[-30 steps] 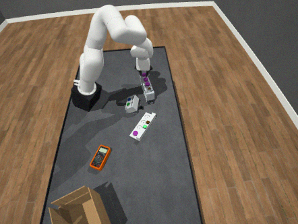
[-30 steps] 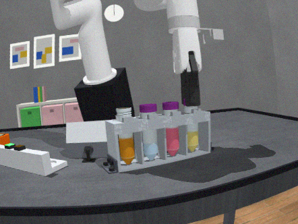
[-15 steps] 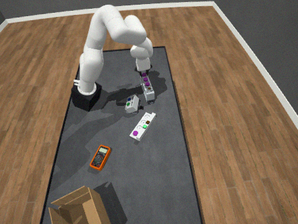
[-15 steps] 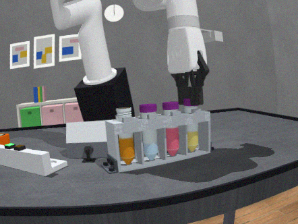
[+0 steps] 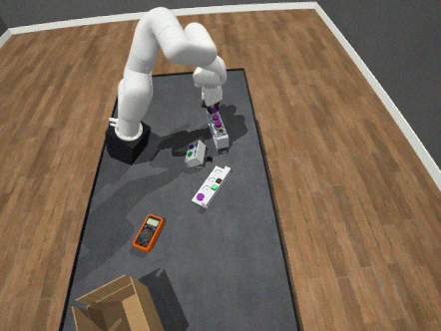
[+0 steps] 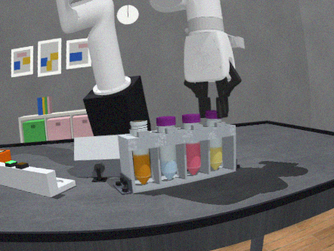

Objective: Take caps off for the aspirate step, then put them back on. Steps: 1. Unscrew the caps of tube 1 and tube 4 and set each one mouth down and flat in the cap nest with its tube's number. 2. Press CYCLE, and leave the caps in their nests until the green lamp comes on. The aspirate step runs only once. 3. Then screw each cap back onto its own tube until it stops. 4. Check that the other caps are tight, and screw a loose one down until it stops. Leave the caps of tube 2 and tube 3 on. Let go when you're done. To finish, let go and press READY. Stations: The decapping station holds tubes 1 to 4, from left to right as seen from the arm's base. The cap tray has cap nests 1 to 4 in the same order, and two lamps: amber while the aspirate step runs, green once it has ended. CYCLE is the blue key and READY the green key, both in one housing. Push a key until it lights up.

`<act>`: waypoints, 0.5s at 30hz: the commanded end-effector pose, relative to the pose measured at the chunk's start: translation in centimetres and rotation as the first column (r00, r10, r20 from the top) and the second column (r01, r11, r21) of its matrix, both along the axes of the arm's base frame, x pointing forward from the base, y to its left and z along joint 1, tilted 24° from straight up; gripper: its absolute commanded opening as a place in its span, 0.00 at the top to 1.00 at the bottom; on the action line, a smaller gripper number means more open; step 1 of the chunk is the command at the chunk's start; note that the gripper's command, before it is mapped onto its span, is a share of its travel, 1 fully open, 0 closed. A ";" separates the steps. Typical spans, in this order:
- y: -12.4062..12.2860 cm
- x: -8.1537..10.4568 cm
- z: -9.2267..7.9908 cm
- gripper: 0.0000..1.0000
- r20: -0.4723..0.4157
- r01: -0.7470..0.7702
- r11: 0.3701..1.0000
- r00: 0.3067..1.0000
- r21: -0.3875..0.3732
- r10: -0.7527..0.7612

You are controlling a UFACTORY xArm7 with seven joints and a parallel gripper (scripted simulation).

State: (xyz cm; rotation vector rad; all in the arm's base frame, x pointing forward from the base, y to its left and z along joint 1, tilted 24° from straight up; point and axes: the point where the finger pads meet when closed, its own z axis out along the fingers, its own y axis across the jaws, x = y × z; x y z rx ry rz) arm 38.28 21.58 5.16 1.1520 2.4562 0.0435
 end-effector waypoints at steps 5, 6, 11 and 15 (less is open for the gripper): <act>0.2 0.1 0.2 1.00 -0.011 -0.011 1.000 1.000 -0.003 0.011; 0.2 0.1 0.2 1.00 -0.011 -0.011 1.000 1.000 -0.003 0.011; 0.2 0.1 0.2 1.00 -0.011 -0.011 1.000 1.000 -0.003 0.011; 0.2 0.1 0.2 1.00 0.002 0.080 0.996 0.997 0.036 -0.080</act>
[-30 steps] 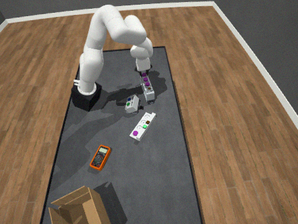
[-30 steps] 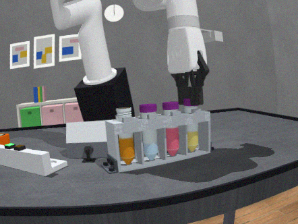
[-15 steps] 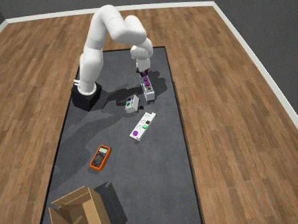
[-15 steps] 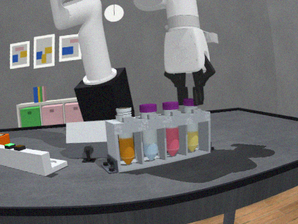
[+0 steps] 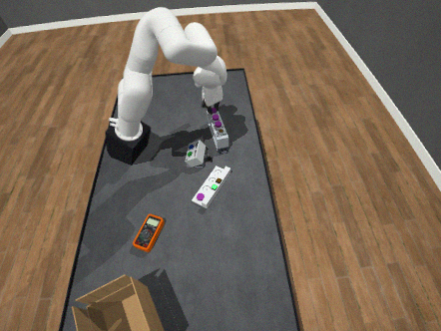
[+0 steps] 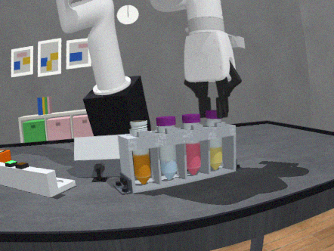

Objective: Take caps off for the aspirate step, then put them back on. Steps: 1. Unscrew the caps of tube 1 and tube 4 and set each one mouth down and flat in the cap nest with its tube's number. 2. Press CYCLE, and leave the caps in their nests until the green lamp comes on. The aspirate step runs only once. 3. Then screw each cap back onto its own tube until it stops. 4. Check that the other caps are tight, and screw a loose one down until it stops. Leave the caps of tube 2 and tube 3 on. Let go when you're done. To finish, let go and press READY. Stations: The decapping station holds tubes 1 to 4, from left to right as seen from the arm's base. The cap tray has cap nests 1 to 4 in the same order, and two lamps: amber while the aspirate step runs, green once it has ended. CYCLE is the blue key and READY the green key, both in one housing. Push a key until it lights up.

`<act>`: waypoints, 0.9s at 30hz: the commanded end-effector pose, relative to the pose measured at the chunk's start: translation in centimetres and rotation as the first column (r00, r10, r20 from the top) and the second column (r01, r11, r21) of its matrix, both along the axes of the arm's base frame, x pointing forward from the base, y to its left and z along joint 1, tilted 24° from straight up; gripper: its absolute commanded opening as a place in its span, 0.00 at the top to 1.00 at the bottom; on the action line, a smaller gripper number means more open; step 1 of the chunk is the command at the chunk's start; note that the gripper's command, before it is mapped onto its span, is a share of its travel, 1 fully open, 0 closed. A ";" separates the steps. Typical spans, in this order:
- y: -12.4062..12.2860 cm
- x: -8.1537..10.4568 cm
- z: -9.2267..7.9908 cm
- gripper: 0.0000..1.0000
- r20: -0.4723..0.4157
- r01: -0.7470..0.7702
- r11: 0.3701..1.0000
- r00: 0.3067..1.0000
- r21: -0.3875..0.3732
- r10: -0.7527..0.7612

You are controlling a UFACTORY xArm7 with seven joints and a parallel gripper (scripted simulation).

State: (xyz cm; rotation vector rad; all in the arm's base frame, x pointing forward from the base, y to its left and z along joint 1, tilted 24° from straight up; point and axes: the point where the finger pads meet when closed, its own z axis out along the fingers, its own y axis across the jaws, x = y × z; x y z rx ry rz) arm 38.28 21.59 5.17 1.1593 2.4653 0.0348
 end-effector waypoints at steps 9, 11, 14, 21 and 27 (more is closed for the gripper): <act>0.2 0.1 0.1 1.00 0.034 0.338 0.928 0.937 0.156 -0.347; 0.2 0.1 0.1 1.00 0.033 0.365 0.915 0.926 0.170 -0.376; 0.2 0.1 0.1 1.00 0.032 0.418 0.887 0.901 0.196 -0.432; 0.2 0.1 0.1 1.00 0.015 0.586 0.758 0.788 0.287 -0.615; 0.2 0.1 0.0 1.00 0.008 0.619 0.723 0.758 0.306 -0.652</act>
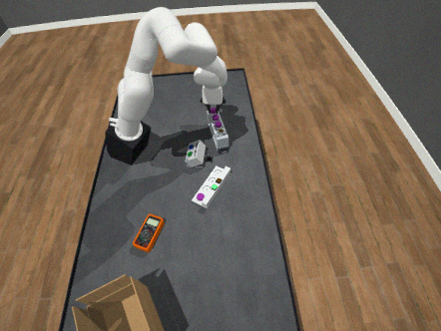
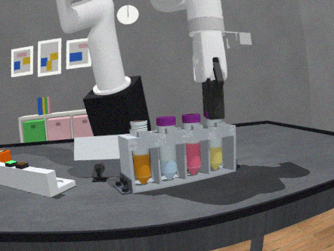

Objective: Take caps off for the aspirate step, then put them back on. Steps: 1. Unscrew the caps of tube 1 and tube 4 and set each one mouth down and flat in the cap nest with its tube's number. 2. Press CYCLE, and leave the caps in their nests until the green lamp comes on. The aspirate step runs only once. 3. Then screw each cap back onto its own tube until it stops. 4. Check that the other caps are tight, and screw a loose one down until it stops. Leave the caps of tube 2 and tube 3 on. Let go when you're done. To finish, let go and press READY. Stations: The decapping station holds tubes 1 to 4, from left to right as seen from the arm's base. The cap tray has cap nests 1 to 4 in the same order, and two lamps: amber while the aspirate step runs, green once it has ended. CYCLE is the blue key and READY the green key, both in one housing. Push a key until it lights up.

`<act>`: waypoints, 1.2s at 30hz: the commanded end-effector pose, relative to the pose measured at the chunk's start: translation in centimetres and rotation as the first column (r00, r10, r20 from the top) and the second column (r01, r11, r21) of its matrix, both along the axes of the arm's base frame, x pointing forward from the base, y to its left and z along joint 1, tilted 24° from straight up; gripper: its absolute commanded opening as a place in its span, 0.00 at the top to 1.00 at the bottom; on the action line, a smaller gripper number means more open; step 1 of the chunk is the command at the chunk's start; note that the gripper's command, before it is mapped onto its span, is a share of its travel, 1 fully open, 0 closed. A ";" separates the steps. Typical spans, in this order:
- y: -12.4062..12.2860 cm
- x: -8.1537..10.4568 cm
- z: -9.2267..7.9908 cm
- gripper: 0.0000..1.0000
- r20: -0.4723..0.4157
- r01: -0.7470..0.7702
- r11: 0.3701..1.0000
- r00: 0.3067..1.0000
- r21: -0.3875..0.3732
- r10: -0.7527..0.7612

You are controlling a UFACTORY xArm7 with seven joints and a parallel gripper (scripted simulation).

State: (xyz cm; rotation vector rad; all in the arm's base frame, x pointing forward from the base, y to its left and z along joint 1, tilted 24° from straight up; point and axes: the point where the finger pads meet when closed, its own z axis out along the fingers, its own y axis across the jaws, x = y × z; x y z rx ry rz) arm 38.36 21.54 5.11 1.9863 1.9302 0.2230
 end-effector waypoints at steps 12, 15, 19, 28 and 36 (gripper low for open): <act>0.2 0.0 0.1 0.54 0.032 0.044 0.999 0.998 0.018 -0.045; 0.2 0.0 0.1 0.54 0.032 0.044 0.999 0.998 0.018 -0.045; 0.2 0.0 0.2 0.54 0.020 -0.029 1.000 0.999 -0.013 0.029; 0.2 0.0 0.2 0.54 -0.058 -0.353 0.926 0.936 -0.136 0.348; 0.2 0.0 0.2 0.54 -0.129 -0.550 0.811 0.835 -0.200 0.534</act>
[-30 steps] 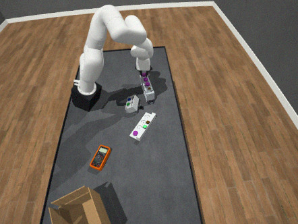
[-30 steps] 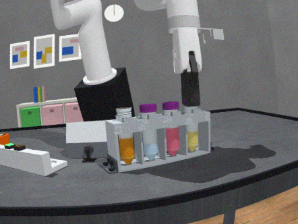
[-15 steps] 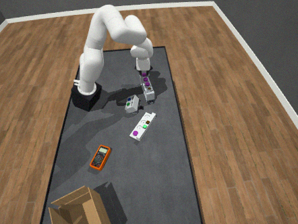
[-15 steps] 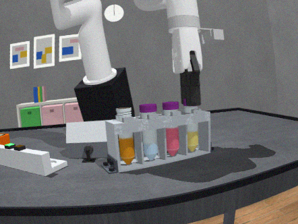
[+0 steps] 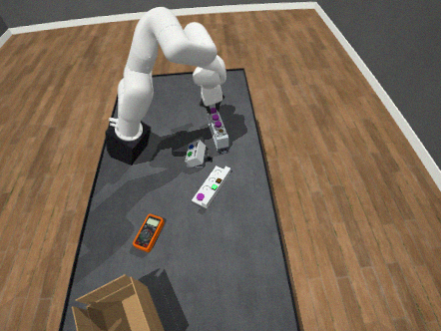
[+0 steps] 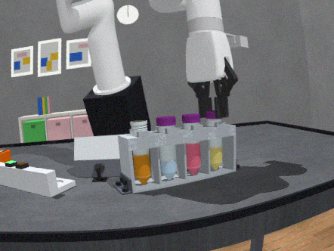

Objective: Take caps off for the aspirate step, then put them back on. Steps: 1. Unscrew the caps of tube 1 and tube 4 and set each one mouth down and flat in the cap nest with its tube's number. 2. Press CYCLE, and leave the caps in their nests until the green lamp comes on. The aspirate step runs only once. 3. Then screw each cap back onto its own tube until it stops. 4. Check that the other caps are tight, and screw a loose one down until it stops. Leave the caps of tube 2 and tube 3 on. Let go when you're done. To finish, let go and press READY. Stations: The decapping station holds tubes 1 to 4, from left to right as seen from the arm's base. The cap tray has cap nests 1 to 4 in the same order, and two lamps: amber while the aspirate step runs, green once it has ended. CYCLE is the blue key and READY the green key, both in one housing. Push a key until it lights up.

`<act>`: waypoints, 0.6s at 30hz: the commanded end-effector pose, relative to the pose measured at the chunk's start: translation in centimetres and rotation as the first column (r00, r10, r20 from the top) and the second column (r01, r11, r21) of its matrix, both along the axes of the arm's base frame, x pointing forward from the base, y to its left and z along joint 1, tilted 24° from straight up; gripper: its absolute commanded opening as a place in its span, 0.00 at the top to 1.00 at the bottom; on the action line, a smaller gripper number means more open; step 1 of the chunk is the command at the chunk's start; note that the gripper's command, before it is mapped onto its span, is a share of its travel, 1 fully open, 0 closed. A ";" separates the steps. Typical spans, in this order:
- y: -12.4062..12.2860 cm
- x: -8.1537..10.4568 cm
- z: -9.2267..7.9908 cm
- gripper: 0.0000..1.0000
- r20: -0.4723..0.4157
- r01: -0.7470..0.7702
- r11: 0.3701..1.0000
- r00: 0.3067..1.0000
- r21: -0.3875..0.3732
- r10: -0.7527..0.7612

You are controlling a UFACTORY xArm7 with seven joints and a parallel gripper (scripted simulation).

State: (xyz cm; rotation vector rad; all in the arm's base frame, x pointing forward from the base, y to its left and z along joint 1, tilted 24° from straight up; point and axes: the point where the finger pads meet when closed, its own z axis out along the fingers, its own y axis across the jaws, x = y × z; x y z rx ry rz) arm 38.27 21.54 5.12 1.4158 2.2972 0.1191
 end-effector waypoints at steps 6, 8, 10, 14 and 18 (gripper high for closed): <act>0.2 0.1 0.2 0.54 -0.106 -0.337 0.933 0.940 -0.124 0.325; 0.2 0.1 0.2 0.54 -0.128 -0.406 0.902 0.912 -0.148 0.389; 0.2 0.1 0.2 0.54 -0.151 -0.472 0.865 0.880 -0.169 0.451; 0.2 0.1 0.2 0.54 -0.182 -0.550 0.812 0.834 -0.193 0.521; 0.2 0.1 0.2 0.54 -0.182 -0.550 0.812 0.834 -0.193 0.521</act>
